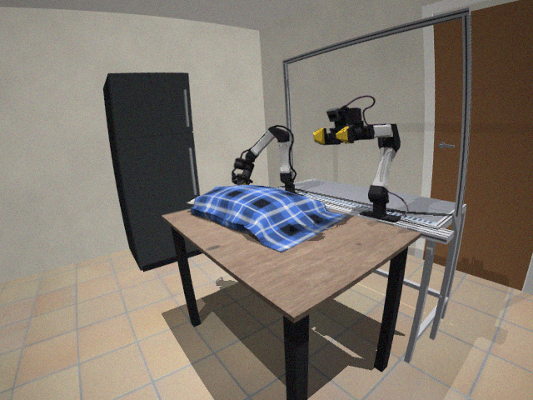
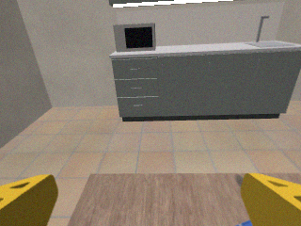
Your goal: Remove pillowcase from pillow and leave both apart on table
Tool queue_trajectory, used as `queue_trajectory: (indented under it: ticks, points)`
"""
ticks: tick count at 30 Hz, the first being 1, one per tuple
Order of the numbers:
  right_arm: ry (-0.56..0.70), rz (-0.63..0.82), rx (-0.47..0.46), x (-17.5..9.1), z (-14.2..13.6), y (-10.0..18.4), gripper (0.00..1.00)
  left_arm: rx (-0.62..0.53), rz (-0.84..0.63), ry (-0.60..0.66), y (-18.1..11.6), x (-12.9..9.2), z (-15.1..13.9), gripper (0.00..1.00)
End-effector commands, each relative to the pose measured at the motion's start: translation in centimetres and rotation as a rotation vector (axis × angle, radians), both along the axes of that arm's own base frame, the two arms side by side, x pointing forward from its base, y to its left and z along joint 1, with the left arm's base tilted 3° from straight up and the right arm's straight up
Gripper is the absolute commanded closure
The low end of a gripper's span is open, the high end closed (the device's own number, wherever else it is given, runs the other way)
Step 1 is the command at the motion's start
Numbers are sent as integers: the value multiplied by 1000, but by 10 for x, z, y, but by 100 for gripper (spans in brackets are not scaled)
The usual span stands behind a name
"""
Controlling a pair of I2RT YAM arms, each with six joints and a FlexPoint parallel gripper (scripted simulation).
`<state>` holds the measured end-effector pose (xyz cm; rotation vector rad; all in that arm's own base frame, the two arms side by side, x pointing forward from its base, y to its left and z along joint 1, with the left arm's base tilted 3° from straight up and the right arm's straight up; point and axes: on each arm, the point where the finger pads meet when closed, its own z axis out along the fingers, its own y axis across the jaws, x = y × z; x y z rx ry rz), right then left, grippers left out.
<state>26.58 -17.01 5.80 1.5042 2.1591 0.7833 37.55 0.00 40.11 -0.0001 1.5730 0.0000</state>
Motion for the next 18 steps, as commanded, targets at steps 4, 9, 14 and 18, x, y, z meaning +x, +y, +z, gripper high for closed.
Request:
queue_trajectory:
  ticks: [4,9,14,18]
  points:
    - [7,-5,3,0,-6,-1,93,3,27,-22,7,-3,12,0]
    - [7,-5,3,0,-6,-1,94,3,27,-22,7,-3,12,0]
    - [7,-5,3,0,-6,-1,94,3,27,-22,7,-3,12,0]
    - [7,-5,3,0,-6,-1,94,3,27,-22,7,-3,12,0]
